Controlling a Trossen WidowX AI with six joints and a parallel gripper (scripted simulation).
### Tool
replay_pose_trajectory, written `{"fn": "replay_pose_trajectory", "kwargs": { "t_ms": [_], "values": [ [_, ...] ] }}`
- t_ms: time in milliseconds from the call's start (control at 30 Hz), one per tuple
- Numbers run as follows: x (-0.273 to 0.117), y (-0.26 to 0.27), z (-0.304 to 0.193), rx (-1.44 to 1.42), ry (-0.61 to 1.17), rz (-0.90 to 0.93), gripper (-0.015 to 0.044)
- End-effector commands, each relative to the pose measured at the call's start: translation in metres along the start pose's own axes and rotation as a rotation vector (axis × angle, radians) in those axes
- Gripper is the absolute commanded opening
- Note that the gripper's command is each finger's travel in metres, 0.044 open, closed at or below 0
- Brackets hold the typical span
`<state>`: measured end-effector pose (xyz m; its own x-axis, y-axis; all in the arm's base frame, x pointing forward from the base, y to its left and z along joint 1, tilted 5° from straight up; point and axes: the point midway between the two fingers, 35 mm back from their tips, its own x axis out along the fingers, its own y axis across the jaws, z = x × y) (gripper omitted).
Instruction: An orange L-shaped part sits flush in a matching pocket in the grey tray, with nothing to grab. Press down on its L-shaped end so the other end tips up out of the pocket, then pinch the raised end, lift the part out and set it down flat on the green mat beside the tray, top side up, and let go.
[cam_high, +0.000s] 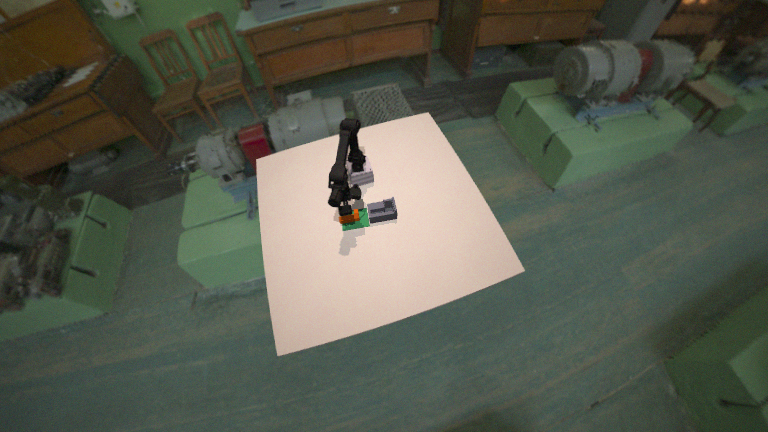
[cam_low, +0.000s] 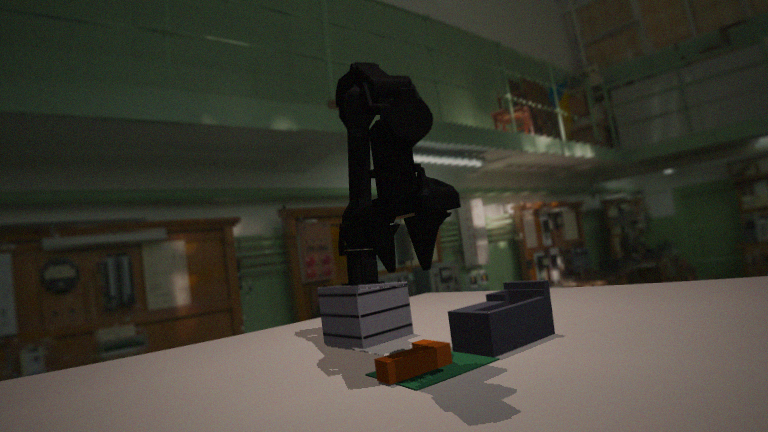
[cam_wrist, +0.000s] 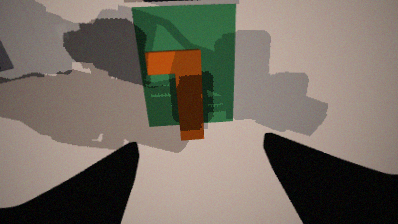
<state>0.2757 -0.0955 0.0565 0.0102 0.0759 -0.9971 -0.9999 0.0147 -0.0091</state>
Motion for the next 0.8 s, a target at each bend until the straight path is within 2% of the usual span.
{"fn": "replay_pose_trajectory", "kwargs": {
  "t_ms": [0,767],
  "values": [
    [-0.0198,0.0032,0.0008,-0.004,0.002,0.003,0.0400],
    [-0.0152,-0.0007,0.0001,0.000,0.005,-0.014,0.0400]
  ]
}}
